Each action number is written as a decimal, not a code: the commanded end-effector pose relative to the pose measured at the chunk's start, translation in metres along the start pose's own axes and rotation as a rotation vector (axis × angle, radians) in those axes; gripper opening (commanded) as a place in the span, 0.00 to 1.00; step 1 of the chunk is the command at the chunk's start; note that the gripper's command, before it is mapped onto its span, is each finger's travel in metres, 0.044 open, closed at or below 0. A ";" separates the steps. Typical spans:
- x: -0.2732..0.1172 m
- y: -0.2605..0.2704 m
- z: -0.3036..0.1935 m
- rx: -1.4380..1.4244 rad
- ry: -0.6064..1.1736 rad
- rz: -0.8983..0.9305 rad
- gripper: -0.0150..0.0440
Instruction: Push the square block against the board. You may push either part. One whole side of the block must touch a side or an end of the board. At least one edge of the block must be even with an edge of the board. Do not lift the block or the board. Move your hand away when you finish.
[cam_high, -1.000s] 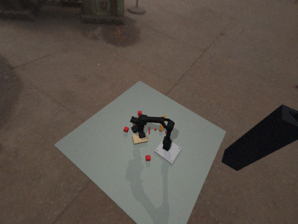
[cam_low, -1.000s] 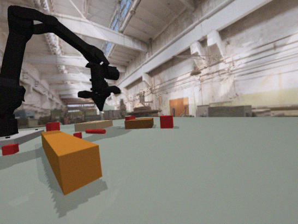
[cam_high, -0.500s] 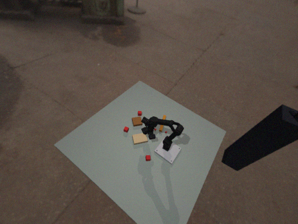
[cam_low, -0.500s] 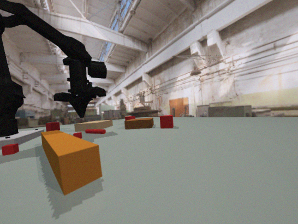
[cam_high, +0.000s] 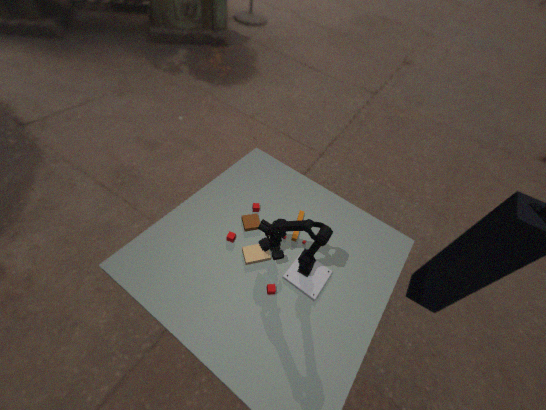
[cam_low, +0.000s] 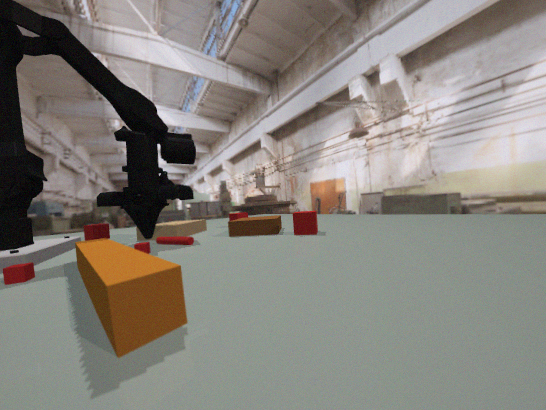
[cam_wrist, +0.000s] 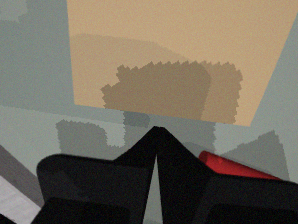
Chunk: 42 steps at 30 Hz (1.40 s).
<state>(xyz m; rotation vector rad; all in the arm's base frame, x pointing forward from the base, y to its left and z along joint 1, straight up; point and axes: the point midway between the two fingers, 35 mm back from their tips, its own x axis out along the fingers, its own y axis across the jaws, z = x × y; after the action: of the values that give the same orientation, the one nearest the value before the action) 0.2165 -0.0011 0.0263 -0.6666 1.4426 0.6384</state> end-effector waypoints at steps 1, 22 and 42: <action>0.002 0.001 0.006 0.002 0.001 0.006 0.25; 0.002 0.000 0.014 0.002 0.001 0.006 0.25; 0.002 0.001 -0.018 0.002 0.003 0.006 0.25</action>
<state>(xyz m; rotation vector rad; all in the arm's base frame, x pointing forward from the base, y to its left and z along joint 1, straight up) 0.2105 -0.0117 0.0256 -0.6641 1.4466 0.6340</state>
